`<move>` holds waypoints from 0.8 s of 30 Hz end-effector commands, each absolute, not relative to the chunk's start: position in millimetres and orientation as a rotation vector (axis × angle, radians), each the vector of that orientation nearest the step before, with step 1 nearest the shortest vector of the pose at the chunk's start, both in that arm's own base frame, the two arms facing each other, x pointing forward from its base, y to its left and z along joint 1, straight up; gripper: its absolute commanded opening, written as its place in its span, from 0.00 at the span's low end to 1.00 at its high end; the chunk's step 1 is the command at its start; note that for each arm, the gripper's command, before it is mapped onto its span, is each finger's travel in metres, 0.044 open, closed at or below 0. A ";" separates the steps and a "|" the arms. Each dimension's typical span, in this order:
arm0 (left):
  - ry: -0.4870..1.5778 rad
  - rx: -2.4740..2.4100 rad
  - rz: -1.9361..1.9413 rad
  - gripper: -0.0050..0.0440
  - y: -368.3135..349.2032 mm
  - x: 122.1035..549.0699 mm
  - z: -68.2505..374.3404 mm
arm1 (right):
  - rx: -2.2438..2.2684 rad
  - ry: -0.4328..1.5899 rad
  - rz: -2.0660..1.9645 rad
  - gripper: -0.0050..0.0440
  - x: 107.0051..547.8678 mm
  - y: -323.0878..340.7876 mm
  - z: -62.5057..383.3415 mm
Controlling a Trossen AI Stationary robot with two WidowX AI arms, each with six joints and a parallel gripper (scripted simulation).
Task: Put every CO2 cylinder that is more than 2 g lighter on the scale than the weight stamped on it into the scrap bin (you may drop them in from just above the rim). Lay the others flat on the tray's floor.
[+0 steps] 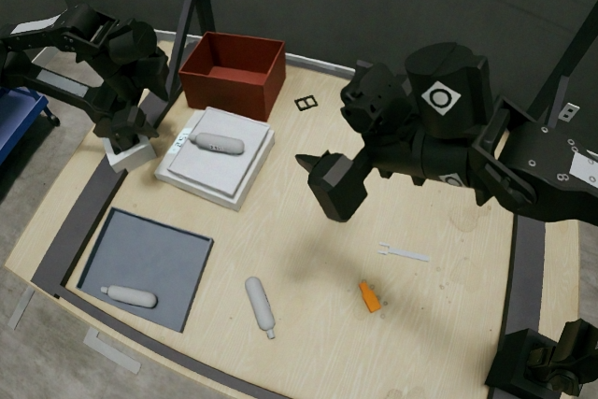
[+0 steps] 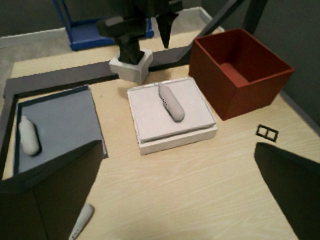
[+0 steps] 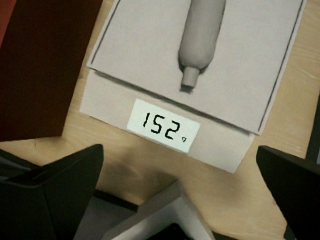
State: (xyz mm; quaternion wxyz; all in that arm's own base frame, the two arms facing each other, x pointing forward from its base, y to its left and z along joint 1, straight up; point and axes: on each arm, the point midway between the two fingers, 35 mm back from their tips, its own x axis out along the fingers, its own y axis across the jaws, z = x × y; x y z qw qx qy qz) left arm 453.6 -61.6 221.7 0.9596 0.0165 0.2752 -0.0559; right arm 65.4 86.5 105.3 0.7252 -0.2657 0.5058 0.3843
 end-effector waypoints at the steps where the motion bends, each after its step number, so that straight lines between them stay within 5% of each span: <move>1: 0.532 0.030 -0.113 1.00 -61.8 453.9 232.5 | -0.612 1.100 0.881 1.00 64.2 85.6 104.3; 12: 0.532 0.030 -0.113 1.00 -61.8 453.9 232.5 | -0.612 1.100 0.881 1.00 64.2 85.6 104.3; 20: 0.532 0.030 -0.113 1.00 -61.8 453.9 232.5 | -0.599 1.149 0.841 0.61 74.6 94.7 112.6; 24: 0.532 0.030 -0.113 1.00 -61.8 453.9 232.5 | -0.591 1.203 0.804 0.61 84.0 103.9 115.5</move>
